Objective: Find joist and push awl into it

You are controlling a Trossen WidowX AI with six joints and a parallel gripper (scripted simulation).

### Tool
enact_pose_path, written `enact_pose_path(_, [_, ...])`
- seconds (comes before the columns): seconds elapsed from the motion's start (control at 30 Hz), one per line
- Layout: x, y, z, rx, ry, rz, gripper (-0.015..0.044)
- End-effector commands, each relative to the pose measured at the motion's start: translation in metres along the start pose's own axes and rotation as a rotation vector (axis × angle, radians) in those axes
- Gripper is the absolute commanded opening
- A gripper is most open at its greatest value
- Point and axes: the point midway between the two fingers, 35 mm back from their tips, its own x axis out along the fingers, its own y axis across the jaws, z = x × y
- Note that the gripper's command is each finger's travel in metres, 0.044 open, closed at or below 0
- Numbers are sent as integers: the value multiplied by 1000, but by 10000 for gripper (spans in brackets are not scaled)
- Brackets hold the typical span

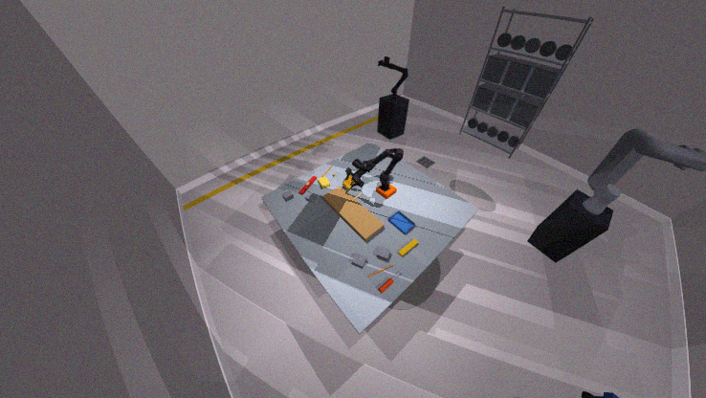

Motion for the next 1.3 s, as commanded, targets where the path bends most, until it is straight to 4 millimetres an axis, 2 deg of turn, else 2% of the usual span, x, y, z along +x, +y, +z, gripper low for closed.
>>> enact_pose_path(0.0, [-1, -3, 1, -18, 0, -36, 0])
enact_pose_path(1.27, [0, 5, 0, -84, -2, -186, 0])
